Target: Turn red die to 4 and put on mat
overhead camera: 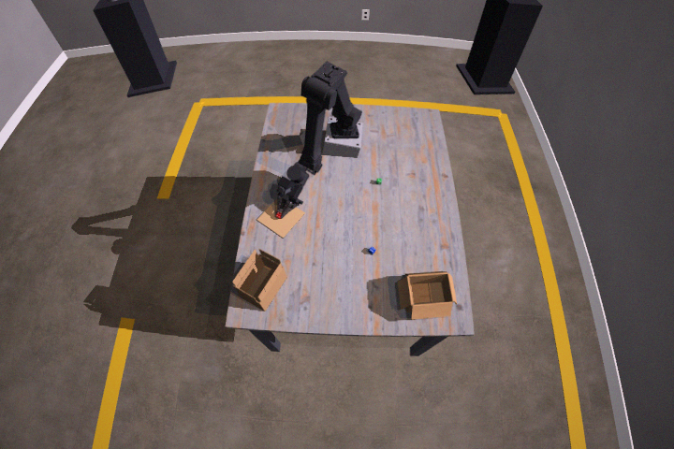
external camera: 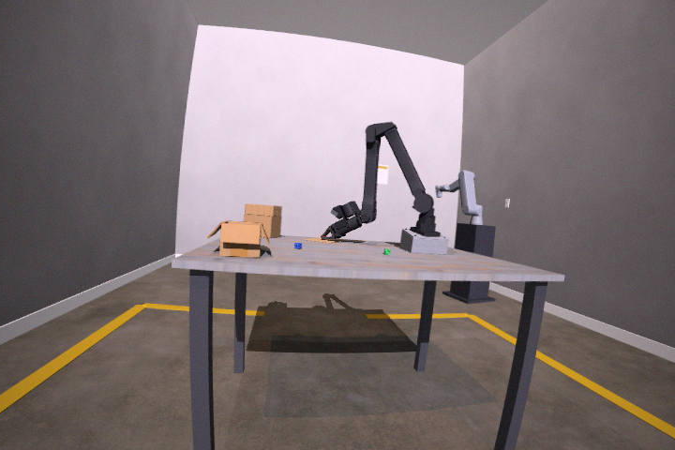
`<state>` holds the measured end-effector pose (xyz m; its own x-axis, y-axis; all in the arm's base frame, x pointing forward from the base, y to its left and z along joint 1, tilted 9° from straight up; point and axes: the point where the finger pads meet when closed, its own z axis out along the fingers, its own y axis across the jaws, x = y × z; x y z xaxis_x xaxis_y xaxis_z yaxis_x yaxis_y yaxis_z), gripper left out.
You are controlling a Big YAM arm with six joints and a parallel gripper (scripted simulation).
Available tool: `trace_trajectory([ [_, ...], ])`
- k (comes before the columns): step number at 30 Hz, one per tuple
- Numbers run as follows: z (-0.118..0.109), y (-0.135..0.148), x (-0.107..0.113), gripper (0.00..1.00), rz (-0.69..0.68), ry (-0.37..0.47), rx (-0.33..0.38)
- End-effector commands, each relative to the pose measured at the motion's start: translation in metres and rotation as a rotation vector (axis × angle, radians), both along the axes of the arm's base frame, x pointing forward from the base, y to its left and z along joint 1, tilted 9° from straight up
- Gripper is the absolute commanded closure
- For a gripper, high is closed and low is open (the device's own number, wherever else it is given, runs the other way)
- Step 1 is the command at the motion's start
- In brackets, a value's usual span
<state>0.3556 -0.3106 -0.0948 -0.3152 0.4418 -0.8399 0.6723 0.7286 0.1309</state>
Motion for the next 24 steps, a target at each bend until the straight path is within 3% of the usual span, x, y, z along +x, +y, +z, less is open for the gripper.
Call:
trace_trajectory([
  [1,0.0012,-0.0023,0.011,0.85,0.005,-0.021,-0.012],
  [17,0.0012,-0.0023,0.011,0.85,0.005,-0.021,-0.012],
  [24,0.0012,-0.0023,0.011,0.74,0.005,-0.021,-0.012],
])
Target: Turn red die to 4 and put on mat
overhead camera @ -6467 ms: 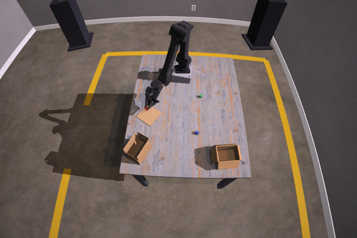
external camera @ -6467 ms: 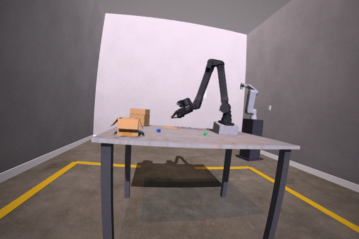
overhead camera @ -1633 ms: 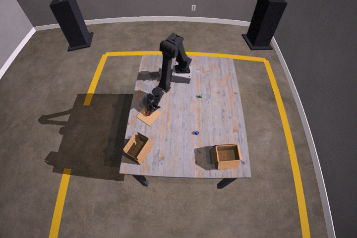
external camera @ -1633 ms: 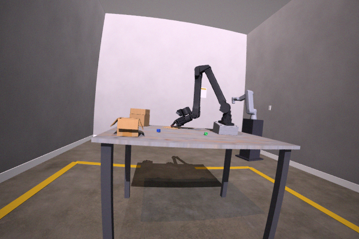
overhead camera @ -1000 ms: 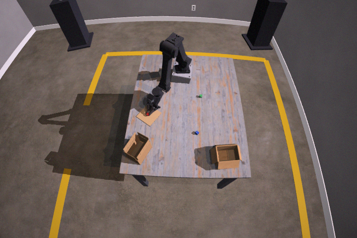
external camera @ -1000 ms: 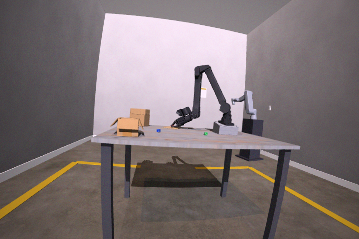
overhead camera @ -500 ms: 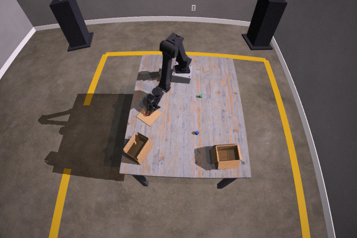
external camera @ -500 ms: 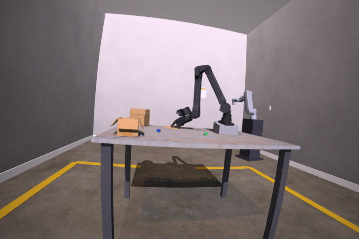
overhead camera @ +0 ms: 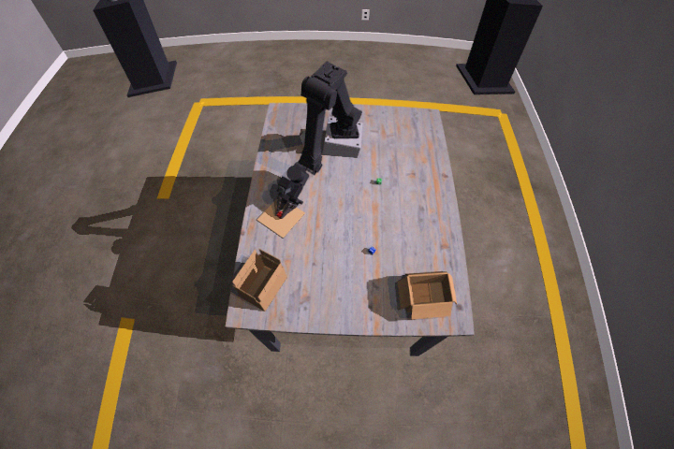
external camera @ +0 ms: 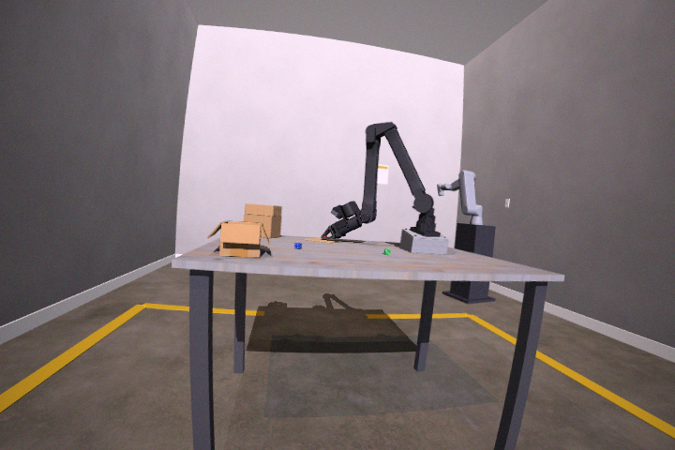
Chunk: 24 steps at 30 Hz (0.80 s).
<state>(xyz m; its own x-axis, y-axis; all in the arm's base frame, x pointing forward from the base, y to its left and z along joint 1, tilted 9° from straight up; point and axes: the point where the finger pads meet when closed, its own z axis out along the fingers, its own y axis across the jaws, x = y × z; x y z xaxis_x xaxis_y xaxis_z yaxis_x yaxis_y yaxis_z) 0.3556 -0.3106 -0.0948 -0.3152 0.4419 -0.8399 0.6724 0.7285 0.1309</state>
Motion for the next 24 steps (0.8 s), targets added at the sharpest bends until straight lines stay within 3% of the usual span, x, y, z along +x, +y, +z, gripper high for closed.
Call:
trace_trajectory([
  [1,0.0012,-0.0022,0.011,0.74,0.006,-0.021,-0.012],
  [6,0.0012,-0.0022,0.011,0.66,0.006,-0.021,-0.012],
  [24,0.0012,-0.0022,0.011,0.66,0.006,-0.021,-0.012],
])
